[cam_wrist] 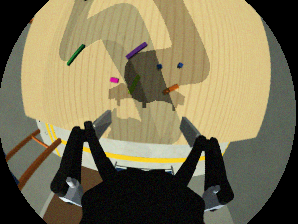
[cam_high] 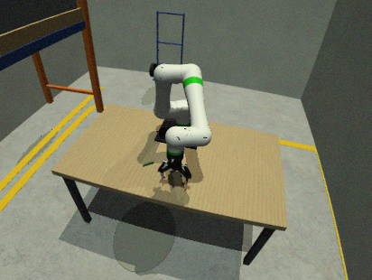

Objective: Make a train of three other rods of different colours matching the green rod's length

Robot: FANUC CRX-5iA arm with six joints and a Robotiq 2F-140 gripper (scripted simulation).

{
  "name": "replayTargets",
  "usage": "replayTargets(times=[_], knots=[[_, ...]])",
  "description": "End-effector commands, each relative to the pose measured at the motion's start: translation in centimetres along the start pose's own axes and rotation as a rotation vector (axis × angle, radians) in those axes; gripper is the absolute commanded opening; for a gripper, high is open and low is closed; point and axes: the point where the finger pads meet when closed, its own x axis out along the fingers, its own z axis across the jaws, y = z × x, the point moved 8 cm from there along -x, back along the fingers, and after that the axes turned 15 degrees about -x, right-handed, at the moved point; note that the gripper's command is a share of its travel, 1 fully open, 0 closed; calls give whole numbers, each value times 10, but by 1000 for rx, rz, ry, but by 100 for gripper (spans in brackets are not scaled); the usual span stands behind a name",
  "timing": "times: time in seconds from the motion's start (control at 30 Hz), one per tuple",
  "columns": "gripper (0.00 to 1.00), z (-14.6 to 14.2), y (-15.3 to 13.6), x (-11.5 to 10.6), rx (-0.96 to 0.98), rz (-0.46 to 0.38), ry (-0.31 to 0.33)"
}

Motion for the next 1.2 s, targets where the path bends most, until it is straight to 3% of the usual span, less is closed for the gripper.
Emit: replayTargets(times=[0.0,0.73,0.9,1.17], knots=[[100,0,0,0,0,0,0],[100,0,0,0,0,0,0],[100,7,29,0,0,0,0],[100,9,37,1,0,0,0]])
